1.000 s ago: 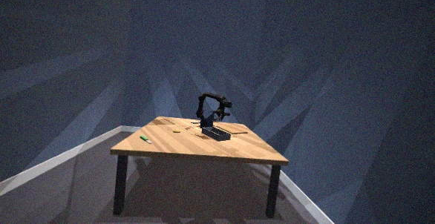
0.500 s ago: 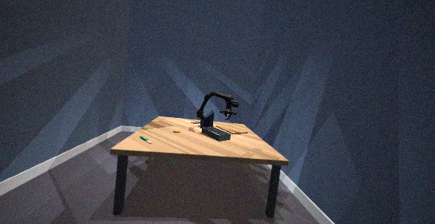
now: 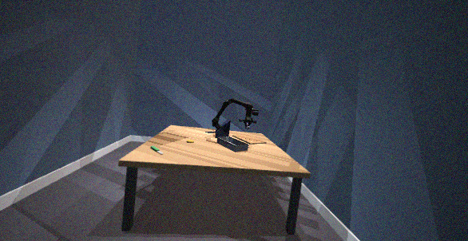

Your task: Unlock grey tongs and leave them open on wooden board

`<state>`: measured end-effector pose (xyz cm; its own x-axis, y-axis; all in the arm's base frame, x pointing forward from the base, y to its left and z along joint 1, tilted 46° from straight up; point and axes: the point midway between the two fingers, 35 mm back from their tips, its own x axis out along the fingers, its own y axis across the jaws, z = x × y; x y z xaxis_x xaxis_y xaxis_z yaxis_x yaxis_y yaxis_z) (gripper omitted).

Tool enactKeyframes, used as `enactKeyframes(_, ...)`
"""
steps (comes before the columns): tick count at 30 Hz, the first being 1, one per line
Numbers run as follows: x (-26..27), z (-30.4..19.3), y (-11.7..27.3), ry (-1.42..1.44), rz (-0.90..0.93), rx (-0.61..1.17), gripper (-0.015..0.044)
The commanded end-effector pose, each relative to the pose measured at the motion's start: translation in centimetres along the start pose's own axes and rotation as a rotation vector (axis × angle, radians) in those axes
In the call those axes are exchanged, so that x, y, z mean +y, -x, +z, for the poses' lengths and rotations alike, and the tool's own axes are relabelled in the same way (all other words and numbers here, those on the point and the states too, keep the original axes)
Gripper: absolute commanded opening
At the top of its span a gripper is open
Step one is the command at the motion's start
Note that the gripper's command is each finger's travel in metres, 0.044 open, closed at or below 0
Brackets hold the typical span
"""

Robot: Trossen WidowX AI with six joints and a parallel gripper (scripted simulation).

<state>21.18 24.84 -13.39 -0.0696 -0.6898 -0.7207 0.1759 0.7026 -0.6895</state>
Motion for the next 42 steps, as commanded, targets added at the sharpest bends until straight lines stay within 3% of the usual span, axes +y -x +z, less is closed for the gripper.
enactKeyframes(1,0.8,-2.8,0.3,0.084,0.008,-0.002,-0.015)
enactKeyframes(23,1.3,-17.8,0.1,0.546,0.009,0.009,-0.015)
enactKeyframes(31,1.2,-18.8,-0.1,0.574,0.006,0.004,-0.015)
enactKeyframes(42,1.0,-19.2,-0.7,0.576,0.037,-0.379,-0.015)
